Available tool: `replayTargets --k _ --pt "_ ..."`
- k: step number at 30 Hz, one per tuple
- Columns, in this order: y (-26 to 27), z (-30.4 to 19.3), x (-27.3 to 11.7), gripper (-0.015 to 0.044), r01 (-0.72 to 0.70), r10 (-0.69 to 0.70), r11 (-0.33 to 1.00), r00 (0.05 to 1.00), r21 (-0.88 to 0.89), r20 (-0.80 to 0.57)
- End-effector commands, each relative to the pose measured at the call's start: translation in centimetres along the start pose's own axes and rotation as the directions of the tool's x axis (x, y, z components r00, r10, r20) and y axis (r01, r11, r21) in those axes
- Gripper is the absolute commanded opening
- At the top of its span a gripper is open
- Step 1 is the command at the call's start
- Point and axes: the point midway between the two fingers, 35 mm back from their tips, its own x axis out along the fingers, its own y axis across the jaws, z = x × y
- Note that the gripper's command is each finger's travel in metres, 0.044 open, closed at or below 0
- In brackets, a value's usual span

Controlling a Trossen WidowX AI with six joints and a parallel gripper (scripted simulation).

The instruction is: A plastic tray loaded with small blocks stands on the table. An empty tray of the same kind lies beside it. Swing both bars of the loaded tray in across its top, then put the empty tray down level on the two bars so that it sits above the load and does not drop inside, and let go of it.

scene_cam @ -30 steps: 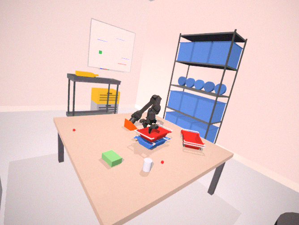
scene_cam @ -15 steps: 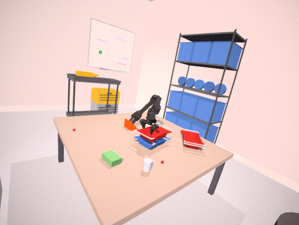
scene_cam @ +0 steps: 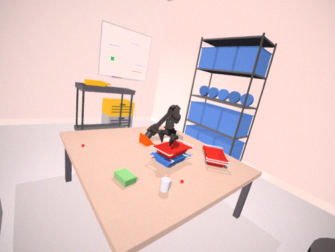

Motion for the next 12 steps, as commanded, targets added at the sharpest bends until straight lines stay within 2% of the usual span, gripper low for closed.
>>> replayTargets --k 1,8,12 --pt "-0.1 -0.1 -2.8 0.044 0.014 -0.013 1.0 1.0 0.023 -0.013" --pt "0.3 0.1 -7.0 0.044 0.036 -0.034 0.997 0.999 0.067 -0.023" --pt "0.4 0.2 -7.4 0.044 0.038 -0.036 0.997 0.999 0.071 -0.024"
